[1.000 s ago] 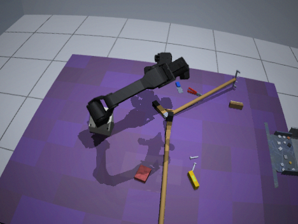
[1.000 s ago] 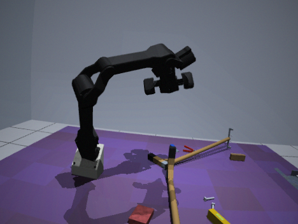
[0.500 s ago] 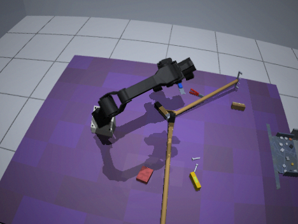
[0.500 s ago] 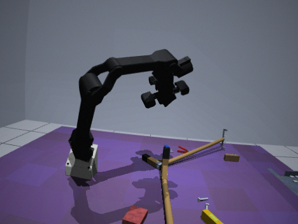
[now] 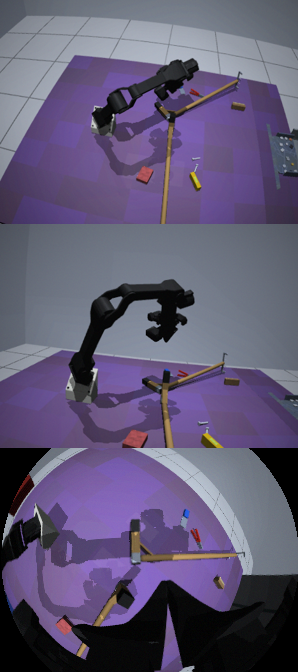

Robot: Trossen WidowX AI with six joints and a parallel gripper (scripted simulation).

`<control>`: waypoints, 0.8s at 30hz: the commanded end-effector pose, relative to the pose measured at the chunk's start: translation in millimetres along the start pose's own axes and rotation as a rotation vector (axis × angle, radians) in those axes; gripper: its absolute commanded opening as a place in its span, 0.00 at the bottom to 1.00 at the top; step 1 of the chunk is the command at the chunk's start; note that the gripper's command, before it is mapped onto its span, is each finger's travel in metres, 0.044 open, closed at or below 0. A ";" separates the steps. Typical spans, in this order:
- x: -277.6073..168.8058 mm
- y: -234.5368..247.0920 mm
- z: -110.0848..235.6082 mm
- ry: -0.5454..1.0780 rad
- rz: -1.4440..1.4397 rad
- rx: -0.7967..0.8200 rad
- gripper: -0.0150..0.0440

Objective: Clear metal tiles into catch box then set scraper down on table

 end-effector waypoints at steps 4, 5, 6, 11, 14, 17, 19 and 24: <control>-4.5 -3.3 -16.1 0.065 0.186 0.119 0.25; -5.0 -3.7 -18.4 0.072 0.212 0.136 0.25; -5.5 -4.1 -20.6 0.078 0.237 0.153 0.25; -7.9 -5.8 -31.5 0.106 0.368 0.239 0.25; -9.3 -6.8 -37.9 0.118 0.448 0.292 0.25; -10.7 -7.7 -44.3 0.127 0.528 0.346 0.25; -11.6 -8.3 -48.4 0.132 0.583 0.383 0.25; -13.7 -9.9 -58.7 0.137 0.720 0.476 0.25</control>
Point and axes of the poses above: the point midway between the two fingers, 35 mm back from their tips, its own z axis back along the fingers, its own y axis across the jaws, x = y × z, the point moved 8 cm from there along z, back along the fingers, and after that the axes turned 3 degrees about z, right-handed, at the moved point
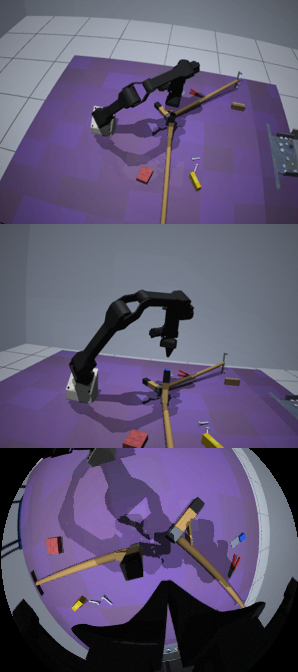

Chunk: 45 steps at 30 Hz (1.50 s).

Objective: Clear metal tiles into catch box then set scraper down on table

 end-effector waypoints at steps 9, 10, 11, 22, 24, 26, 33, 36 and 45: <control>-4.1 -4.7 -10.4 0.007 0.169 0.101 0.25; -4.1 -4.7 -10.7 0.007 0.169 0.101 0.25; -4.3 -4.7 -11.4 0.007 0.169 0.101 0.25; -7.4 -4.0 -32.2 0.006 0.170 0.101 0.25; -7.9 -3.7 -36.4 0.006 0.170 0.101 0.25; -8.3 -3.5 -40.6 0.006 0.171 0.102 0.25; -9.3 -2.3 -55.3 0.005 0.171 0.103 0.25; -9.5 -1.7 -61.6 0.005 0.172 0.103 0.25; -9.3 0.6 -80.4 0.003 0.172 0.106 0.25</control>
Point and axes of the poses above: the point midway between the two fingers, 35 mm back from their tips, its own z axis back along the fingers, its own y axis across the jaws, x = y × z, the point moved 8 cm from there along z, back along the fingers, and after that the axes turned 3 degrees about z, right-handed, at the moved point
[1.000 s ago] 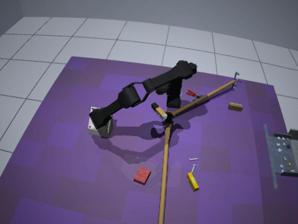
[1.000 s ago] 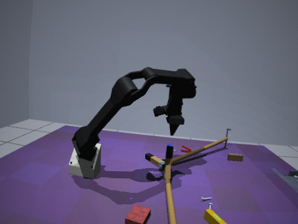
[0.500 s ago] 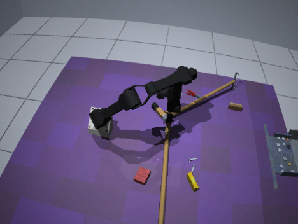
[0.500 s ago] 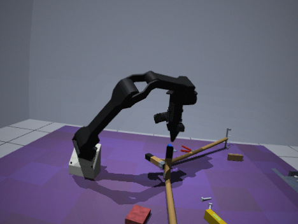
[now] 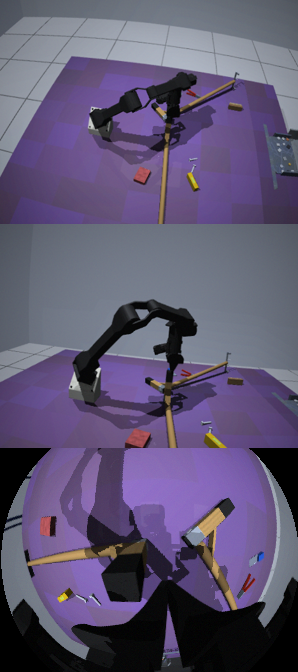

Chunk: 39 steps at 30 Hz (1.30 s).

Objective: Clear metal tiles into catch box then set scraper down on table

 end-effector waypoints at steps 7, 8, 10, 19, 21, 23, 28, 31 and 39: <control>2.5 1.2 -23.9 -0.006 0.008 0.009 0.25; 2.7 1.3 -25.9 -0.006 0.008 0.010 0.25; 3.3 1.5 -30.1 -0.006 0.008 0.010 0.25; 6.5 2.5 -48.1 -0.009 0.009 0.014 0.25; 6.8 2.6 -49.5 -0.009 0.009 0.014 0.25; 6.8 2.6 -49.5 -0.009 0.009 0.014 0.25; 6.5 1.8 -49.3 -0.009 0.009 0.014 0.25; 5.3 -1.1 -48.9 -0.008 0.009 0.013 0.25; 1.0 -13.0 -47.1 -0.007 0.009 0.010 0.25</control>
Point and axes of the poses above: the point midway between the two fingers, 35 mm back from their tips, its own z axis back along the fingers, its own y axis across the jaws, x = y × z, the point moved 8 cm from there along z, back along the fingers, and after that the axes turned 3 degrees about z, right-handed, at the moved point
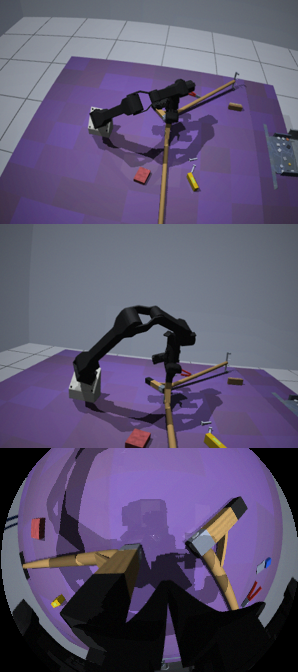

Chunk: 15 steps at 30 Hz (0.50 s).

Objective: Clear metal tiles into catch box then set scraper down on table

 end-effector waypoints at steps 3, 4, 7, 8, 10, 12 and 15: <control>-3.2 -10.8 -2.3 -0.009 -0.001 -0.001 0.25; -3.7 -12.4 -2.1 -0.009 -0.001 -0.001 0.25; -5.1 -17.0 -1.4 -0.009 -0.001 -0.002 0.25; -5.6 -18.5 -1.2 -0.009 -0.001 -0.002 0.25; -6.5 -21.6 -0.8 -0.009 -0.001 -0.003 0.25; -7.4 -24.7 -0.5 -0.008 -0.001 -0.003 0.25; -8.6 -29.4 0.1 -0.008 -0.001 -0.004 0.25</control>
Point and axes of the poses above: the point midway between the two fingers, 35 mm back from their tips, its own z axis back along the fingers, its own y axis across the jaws, x = y × z, the point moved 8 cm from there along z, back along the fingers, and after that the axes turned 3 degrees about z, right-handed, at the moved point
